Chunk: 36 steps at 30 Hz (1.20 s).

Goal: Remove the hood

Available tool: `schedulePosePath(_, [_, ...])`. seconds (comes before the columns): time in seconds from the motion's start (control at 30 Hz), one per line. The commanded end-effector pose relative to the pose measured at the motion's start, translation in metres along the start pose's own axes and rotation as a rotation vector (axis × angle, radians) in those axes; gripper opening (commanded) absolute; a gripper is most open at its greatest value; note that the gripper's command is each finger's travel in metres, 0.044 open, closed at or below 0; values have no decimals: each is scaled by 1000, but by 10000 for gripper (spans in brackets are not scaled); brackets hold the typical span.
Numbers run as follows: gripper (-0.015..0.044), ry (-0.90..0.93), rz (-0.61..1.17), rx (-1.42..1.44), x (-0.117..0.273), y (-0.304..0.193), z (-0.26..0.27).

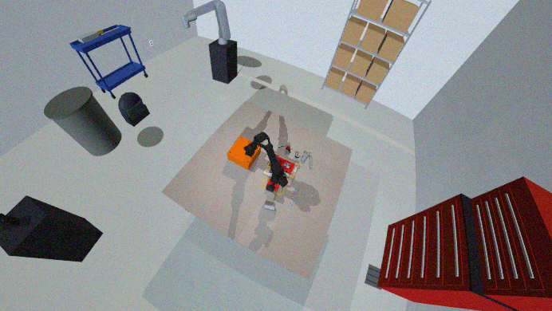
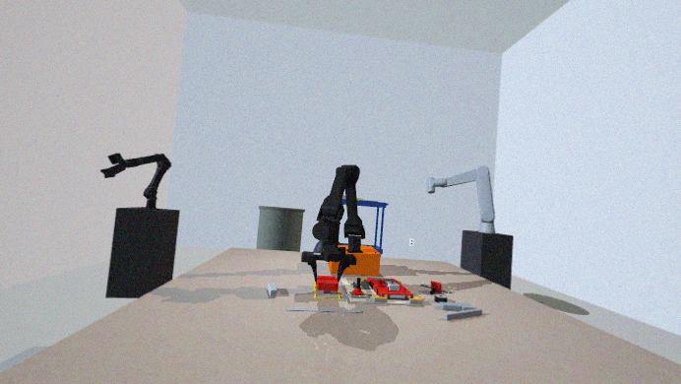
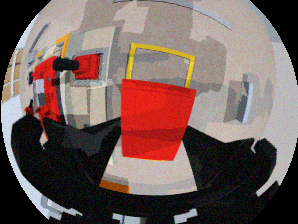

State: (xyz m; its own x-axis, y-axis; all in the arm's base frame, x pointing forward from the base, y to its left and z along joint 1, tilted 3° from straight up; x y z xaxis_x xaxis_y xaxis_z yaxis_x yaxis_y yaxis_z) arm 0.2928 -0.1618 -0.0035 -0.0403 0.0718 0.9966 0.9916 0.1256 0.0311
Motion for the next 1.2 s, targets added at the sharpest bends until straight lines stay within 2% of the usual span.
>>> schedulePosePath(0.0, [0, 4, -2, 5, -3, 0, 1])
schedulePosePath(0.67, [0, 4, -2, 5, -12, 0, 1])
schedulePosePath(1.17, [394, 0, 0, 0, -10, 0, 0])
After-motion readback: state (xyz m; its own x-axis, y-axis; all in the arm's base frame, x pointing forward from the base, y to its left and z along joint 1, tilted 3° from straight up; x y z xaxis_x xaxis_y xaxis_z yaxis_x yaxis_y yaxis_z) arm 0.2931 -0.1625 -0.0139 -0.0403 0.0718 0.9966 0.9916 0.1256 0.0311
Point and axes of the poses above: the point midway between the two fingers, 35 mm back from their tips, its own x axis back along the fingers, its own z axis across the jaws, y = z × x, the point moved 1 cm from there along x, back along the fingers, and after that the axes turned 10 degrees about x, right-handed, at the moved point
